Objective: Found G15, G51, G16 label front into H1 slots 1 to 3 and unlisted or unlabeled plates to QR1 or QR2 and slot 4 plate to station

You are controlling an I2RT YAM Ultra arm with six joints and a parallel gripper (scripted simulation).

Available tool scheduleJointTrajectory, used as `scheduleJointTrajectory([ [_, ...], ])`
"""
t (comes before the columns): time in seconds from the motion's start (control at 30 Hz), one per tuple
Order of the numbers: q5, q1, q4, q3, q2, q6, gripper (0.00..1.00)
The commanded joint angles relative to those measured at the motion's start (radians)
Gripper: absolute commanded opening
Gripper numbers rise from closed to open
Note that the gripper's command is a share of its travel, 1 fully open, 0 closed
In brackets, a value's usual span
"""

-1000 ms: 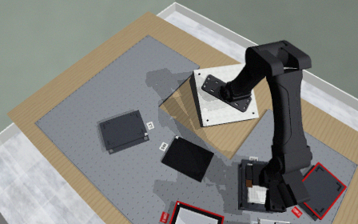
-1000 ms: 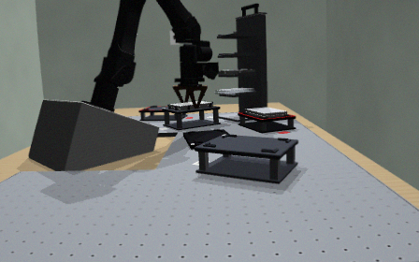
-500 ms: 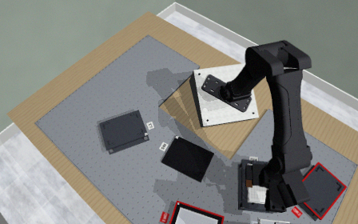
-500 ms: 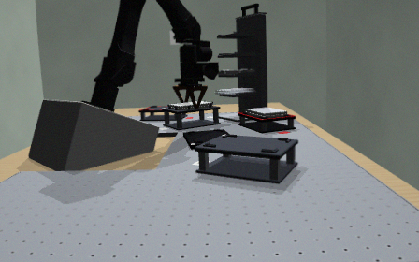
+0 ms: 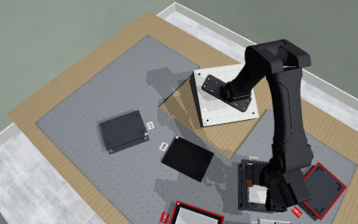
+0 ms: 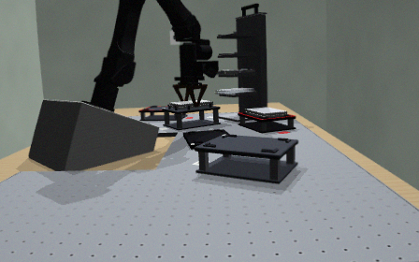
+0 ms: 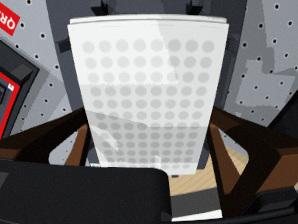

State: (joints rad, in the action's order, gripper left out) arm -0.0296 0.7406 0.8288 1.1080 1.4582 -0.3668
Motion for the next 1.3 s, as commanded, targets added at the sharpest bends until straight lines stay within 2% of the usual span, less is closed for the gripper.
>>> scheduleJointTrajectory([
  [0.0, -0.001, 0.001, 0.011, 0.016, -0.014, -0.001, 0.86],
  [1.27, -0.003, 0.005, 0.14, 0.091, -0.067, -0.005, 0.86],
])
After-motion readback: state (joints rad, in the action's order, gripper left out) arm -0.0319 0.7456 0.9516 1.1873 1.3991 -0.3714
